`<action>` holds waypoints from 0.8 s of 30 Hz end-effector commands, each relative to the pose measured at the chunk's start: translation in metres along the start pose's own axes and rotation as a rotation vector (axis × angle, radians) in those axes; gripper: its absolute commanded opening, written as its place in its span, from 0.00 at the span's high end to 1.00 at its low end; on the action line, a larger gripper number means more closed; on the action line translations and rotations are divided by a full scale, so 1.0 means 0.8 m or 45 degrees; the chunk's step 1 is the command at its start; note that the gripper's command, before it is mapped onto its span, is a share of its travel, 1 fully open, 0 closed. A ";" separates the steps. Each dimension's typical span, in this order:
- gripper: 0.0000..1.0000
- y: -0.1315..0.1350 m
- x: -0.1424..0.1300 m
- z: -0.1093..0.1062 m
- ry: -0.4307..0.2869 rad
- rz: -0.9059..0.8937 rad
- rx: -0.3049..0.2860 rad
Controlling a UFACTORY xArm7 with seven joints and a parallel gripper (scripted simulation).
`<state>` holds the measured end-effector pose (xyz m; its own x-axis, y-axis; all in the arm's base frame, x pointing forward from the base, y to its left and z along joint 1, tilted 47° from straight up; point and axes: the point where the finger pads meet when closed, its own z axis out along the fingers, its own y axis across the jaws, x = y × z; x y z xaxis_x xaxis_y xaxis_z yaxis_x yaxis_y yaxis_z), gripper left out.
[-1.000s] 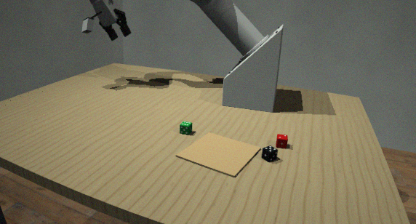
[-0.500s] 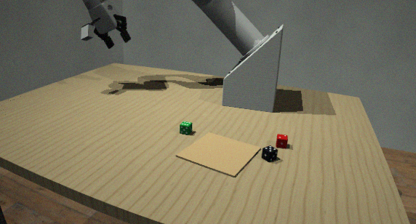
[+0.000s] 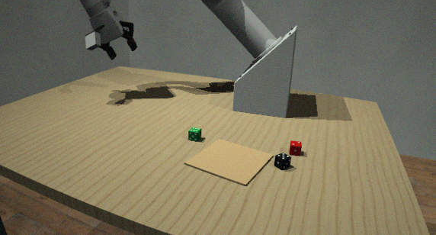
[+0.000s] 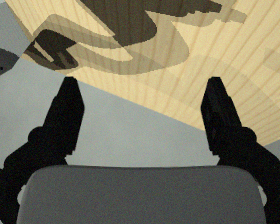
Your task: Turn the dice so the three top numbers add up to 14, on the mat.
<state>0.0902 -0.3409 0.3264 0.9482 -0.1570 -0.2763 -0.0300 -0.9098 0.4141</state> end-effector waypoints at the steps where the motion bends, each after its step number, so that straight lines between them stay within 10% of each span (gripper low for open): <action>1: 0.00 -0.016 0.045 0.008 -0.020 -0.219 -0.025; 24: 0.00 -0.073 0.141 0.025 -0.067 -0.744 -0.106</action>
<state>0.1782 -0.3164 0.2621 0.8210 0.2837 -0.4954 0.4558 -0.8483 0.2695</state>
